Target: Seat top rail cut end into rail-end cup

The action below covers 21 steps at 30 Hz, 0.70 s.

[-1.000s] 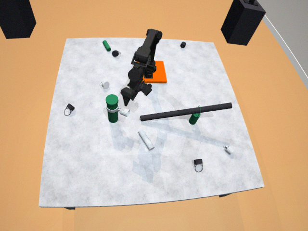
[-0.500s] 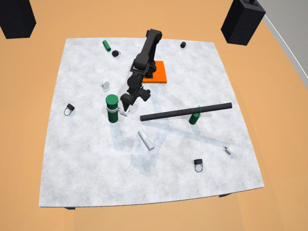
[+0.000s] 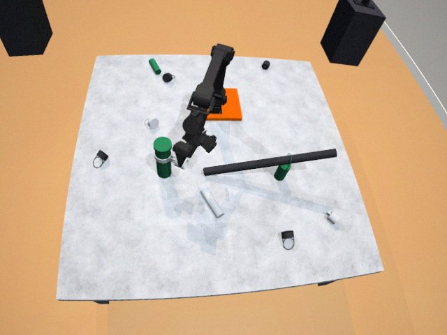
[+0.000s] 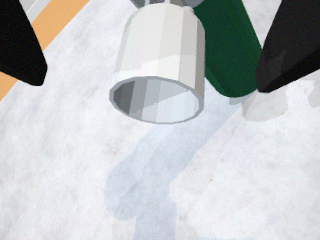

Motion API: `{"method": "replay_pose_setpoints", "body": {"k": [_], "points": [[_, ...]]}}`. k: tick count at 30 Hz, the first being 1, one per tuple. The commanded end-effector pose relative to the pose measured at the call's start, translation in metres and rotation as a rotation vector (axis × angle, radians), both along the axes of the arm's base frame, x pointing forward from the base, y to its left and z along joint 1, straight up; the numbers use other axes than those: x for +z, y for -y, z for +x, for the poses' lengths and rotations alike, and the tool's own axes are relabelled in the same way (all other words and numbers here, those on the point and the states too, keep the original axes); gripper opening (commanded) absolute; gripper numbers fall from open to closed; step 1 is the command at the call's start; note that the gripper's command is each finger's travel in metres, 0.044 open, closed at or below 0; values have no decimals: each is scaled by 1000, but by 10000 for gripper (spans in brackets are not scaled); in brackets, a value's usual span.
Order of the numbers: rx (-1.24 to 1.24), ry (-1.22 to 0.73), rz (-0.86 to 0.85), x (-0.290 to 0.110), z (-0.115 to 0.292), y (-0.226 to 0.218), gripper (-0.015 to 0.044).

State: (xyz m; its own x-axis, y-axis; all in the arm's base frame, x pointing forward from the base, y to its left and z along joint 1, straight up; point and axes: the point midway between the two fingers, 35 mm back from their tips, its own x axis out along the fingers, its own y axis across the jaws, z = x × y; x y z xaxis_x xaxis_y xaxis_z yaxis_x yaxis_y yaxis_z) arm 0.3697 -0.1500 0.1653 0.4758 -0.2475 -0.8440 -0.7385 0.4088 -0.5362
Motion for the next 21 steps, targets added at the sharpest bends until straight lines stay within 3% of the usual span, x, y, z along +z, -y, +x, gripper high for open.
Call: {"method": "replay_pose_setpoints", "body": {"k": [1,21], "points": [[2,-20,4,-13,2,2,440],[2,-19,3,-41,16,9,440]]}}
